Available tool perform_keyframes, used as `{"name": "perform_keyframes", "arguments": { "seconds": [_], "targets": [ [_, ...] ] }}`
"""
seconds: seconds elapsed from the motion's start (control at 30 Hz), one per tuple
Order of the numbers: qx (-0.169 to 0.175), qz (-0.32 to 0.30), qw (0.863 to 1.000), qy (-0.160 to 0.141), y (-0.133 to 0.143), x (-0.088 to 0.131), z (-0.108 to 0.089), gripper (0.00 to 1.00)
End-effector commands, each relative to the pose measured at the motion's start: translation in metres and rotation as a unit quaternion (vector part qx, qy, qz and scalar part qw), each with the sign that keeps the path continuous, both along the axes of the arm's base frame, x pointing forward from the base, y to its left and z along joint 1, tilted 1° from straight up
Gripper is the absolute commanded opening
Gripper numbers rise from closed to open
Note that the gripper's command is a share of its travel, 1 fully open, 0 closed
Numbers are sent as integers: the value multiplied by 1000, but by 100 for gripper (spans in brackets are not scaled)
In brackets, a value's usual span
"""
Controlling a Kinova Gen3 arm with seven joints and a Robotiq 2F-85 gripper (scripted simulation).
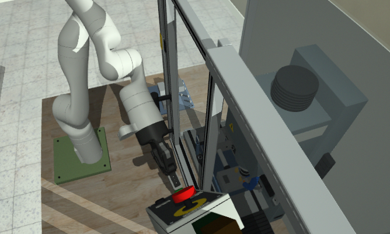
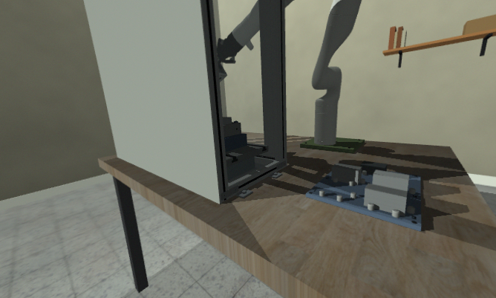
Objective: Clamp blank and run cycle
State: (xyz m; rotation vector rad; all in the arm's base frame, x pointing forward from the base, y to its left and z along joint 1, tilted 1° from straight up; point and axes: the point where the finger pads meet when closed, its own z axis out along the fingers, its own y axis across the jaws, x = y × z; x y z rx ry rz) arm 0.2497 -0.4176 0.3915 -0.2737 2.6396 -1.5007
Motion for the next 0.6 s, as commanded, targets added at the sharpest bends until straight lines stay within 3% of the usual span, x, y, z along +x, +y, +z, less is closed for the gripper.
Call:
{"name": "perform_keyframes", "arguments": {
  "seconds": [0.0, 0.57],
  "targets": [
    [0, -3, 1000, -6, -3, 0, 0, 10],
    [0, -3, 1000, -6, -6, 0, -2, 10]
  ]
}}
